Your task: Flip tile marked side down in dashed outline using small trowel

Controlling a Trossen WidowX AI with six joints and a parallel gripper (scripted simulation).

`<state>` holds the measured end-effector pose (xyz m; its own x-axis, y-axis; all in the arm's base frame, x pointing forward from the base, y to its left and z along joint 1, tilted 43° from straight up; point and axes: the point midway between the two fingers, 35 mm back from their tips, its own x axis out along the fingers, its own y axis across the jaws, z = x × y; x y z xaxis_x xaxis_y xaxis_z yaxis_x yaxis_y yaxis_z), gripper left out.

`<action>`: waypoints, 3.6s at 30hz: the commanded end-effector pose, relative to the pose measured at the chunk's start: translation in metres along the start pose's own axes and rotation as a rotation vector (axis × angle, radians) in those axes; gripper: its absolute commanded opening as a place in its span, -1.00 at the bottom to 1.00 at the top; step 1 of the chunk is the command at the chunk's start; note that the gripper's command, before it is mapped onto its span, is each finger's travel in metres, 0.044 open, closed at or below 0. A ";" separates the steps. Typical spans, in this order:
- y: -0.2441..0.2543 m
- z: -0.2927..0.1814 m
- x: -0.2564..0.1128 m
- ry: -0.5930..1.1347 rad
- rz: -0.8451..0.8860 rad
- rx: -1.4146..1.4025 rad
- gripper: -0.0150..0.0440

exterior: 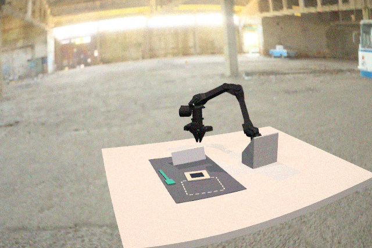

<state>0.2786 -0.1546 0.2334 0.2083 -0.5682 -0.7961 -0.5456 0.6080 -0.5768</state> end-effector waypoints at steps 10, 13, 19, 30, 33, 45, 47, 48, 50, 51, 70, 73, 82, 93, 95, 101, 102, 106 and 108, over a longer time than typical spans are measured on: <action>0.022 0.026 -0.006 0.036 0.004 -0.418 -0.15; 0.027 0.032 -0.008 0.045 0.003 -0.519 -0.15; 0.038 0.043 -0.013 0.063 -0.001 -0.723 -0.15; 0.058 0.063 -0.022 0.103 -0.014 -1.098 -0.15; 0.063 0.067 -0.025 0.116 -0.019 -1.194 -0.15; 0.064 0.069 -0.025 0.110 -0.019 -1.201 -0.15; 0.063 0.068 -0.022 0.111 -0.019 -1.203 -0.15; 0.063 0.067 -0.021 0.112 -0.019 -1.203 -0.15; 0.062 0.066 -0.018 0.113 -0.019 -1.205 -0.15; 0.061 0.066 -0.016 0.113 -0.020 -1.206 -0.15; 0.059 0.061 0.005 0.120 -0.021 -1.216 -0.15; 0.061 0.061 0.009 0.120 -0.021 -1.216 -0.15; 0.066 0.062 0.017 0.120 -0.021 -1.216 -0.15; 0.066 0.062 0.017 0.120 -0.021 -1.216 -0.15; 0.066 0.062 0.017 0.120 -0.021 -1.216 -0.15; 0.066 0.062 0.017 0.120 -0.021 -1.216 -0.15; 0.066 0.062 0.017 0.120 -0.021 -1.216 -0.15; 0.066 0.062 0.017 0.120 -0.021 -1.216 -0.15; 0.066 0.062 0.017 0.120 -0.021 -1.216 -0.15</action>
<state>0.2972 -0.0899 0.1737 0.1885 -0.6633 -0.7243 -0.9607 -0.2776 0.0042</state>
